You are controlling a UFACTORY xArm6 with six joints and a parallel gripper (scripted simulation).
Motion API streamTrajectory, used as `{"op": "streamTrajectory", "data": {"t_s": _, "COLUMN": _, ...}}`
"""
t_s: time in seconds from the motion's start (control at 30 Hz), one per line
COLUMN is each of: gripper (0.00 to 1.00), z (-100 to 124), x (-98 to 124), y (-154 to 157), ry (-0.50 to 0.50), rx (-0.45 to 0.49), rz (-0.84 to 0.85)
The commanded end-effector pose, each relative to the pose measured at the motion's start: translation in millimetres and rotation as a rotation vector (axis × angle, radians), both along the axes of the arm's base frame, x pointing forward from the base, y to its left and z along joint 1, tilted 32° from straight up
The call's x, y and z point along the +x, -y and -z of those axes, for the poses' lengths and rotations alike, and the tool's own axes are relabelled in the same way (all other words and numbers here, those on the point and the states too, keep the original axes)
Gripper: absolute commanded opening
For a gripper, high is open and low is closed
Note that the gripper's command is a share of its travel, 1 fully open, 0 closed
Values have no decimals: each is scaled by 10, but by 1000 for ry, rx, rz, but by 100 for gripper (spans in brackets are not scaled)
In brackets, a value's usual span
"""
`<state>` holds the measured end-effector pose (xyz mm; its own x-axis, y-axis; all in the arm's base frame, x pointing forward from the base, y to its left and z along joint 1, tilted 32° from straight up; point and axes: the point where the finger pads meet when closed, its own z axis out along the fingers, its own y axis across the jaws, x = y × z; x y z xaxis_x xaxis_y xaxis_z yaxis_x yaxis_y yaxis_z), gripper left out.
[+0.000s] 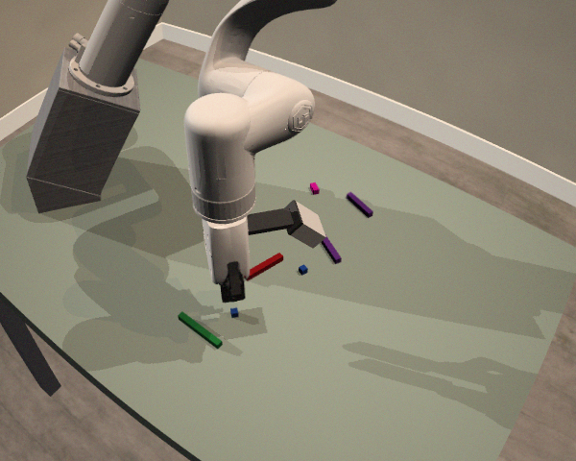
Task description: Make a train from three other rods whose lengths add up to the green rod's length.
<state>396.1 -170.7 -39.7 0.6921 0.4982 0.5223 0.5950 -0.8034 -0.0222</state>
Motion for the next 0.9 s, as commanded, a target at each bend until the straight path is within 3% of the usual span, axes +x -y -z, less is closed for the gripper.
{"op": "streamTrajectory", "data": {"t_s": 0.0, "gripper": 24, "z": -247, "x": -105, "y": 89, "ry": -1, "rx": 1, "rz": -1}}
{"op": "streamTrajectory", "data": {"t_s": 0.23, "gripper": 24, "z": -309, "x": -135, "y": 113, "ry": -1, "rx": 1, "rz": -1}}
{"op": "streamTrajectory", "data": {"t_s": 0.27, "gripper": 100, "z": -309, "x": -135, "y": 113, "ry": -1, "rx": 1, "rz": -1}}
{"op": "streamTrajectory", "data": {"t_s": 0.87, "gripper": 100, "z": -309, "x": -135, "y": 113, "ry": -1, "rx": 1, "rz": -1}}
